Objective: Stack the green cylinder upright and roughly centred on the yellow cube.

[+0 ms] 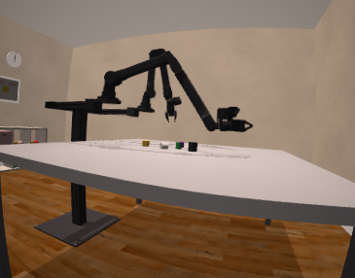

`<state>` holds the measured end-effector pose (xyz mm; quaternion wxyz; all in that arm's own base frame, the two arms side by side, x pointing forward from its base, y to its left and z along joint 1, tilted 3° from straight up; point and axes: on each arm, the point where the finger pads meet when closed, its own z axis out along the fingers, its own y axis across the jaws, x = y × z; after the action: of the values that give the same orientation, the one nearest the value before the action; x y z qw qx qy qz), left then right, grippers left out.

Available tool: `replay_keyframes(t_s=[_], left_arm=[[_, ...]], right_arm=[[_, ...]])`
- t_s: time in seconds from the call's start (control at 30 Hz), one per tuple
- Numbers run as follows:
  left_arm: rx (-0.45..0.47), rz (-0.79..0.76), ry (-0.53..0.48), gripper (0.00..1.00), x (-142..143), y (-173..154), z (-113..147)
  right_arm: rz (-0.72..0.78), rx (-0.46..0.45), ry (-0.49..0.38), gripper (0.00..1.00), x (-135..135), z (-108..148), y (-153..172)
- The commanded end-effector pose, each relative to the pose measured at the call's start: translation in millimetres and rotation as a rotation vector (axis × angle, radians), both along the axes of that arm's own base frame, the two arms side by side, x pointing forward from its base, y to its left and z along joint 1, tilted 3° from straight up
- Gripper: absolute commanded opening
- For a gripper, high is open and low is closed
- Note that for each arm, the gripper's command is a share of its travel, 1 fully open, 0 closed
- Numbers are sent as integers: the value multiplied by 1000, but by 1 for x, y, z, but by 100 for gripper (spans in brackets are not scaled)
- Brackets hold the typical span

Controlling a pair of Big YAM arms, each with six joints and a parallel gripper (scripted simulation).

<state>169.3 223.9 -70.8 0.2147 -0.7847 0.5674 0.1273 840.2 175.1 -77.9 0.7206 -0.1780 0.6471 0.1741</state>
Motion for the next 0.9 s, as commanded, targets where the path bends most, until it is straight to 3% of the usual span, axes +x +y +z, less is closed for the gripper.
replay_keyframes(t_s=[0.0,0.57,0.7,0.87], left_arm=[[4,0,-4,56,1,1,1],[4,0,-4,56,1,1,1],[8,-52,2,100,13,-6,-3],[22,-210,14,100,47,-33,-10]], right_arm=[[1,2,-15,0,3,10,1],[1,2,-15,0,3,10,1],[9,-24,-35,46,-8,26,9],[17,-79,14,100,-43,20,15]])
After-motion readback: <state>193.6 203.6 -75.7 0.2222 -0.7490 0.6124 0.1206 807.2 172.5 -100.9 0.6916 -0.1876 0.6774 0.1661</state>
